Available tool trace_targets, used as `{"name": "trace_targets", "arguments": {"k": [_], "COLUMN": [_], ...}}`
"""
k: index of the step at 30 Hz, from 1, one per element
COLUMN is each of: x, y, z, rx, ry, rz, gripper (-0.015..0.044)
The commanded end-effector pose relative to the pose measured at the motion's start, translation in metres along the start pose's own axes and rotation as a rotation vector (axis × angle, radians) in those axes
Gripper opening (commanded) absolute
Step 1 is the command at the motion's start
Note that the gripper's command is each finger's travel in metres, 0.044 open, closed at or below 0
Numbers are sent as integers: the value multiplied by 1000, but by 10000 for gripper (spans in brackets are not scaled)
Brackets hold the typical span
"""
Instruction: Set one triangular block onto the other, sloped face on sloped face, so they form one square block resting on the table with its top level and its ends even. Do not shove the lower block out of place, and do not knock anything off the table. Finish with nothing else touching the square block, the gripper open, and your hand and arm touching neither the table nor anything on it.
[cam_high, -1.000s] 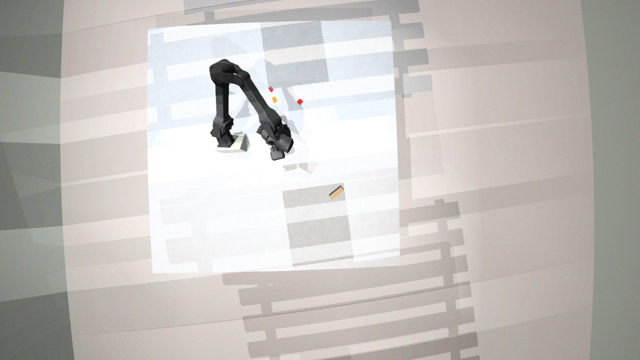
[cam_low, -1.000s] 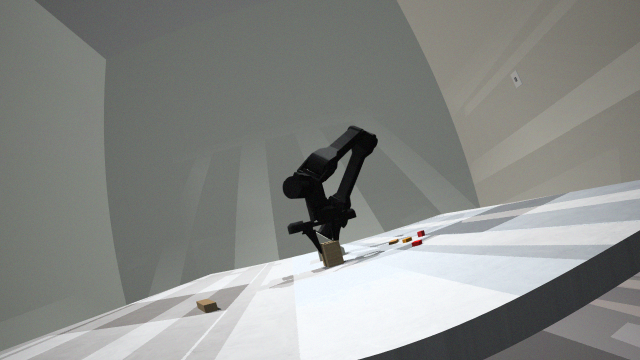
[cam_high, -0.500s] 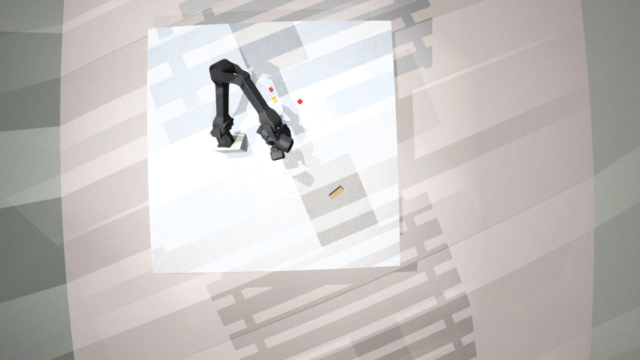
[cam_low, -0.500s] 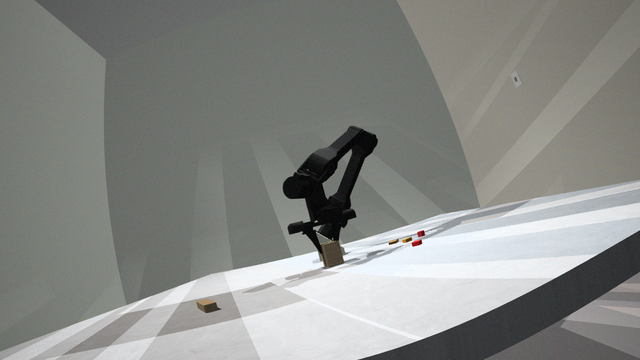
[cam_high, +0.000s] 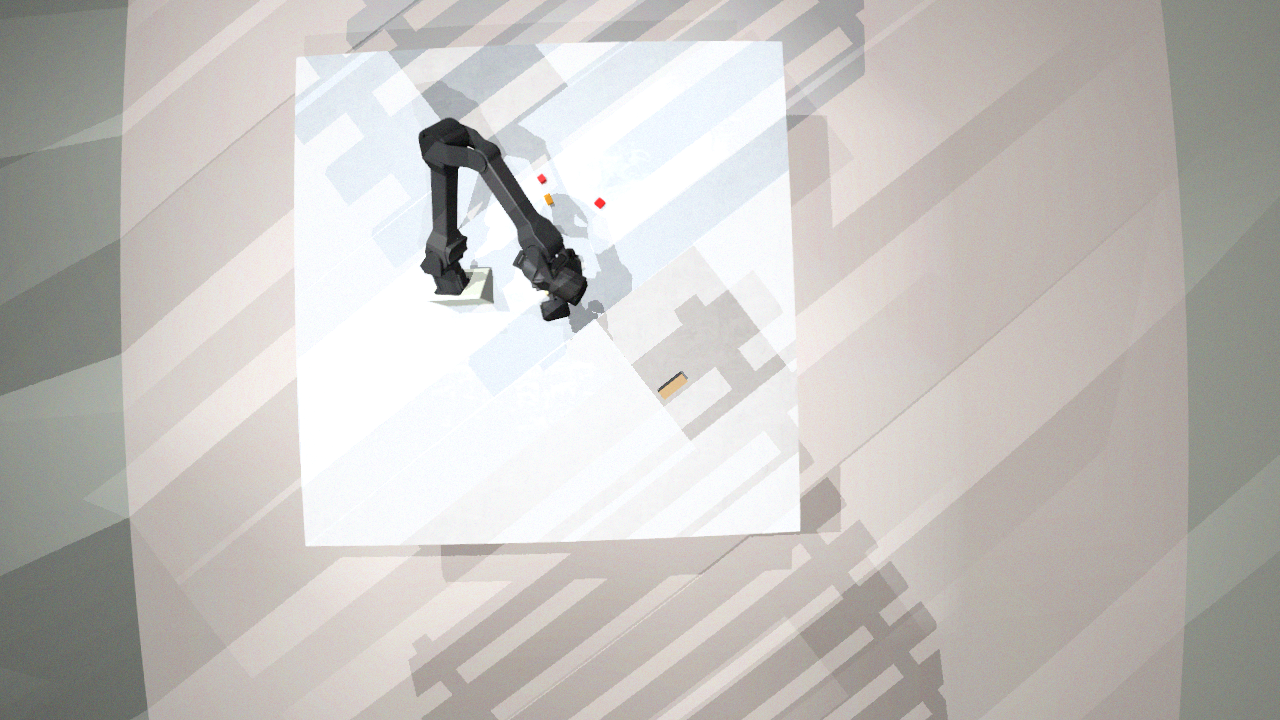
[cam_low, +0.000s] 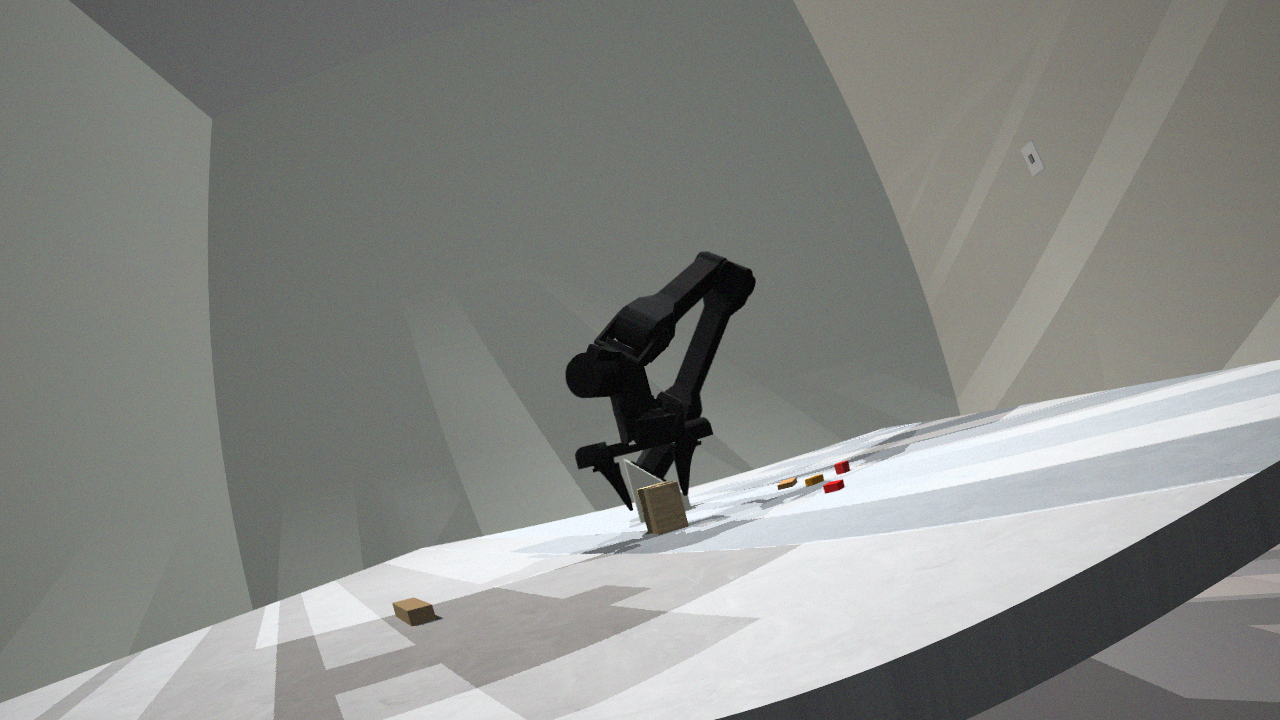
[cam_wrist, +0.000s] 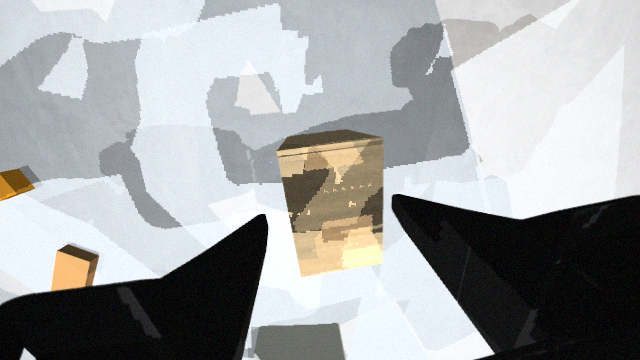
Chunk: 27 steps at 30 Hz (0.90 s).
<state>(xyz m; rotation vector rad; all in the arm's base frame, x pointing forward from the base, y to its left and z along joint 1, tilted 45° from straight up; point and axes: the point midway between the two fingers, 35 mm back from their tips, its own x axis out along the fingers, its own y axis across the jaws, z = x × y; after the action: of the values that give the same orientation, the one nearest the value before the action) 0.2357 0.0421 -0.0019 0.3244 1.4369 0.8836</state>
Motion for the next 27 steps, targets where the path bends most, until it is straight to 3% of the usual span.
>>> {"name": "trace_targets", "arguments": {"k": [1,8,17,27], "x": [0,-2,-108,-103], "y": [0,0,-1,-2], "z": [0,1,0,2], "rx": [0,0,1,5], "ry": [0,0,2,-5], "rz": [0,-1,-4,-5], "gripper": [440,440,440,440]}}
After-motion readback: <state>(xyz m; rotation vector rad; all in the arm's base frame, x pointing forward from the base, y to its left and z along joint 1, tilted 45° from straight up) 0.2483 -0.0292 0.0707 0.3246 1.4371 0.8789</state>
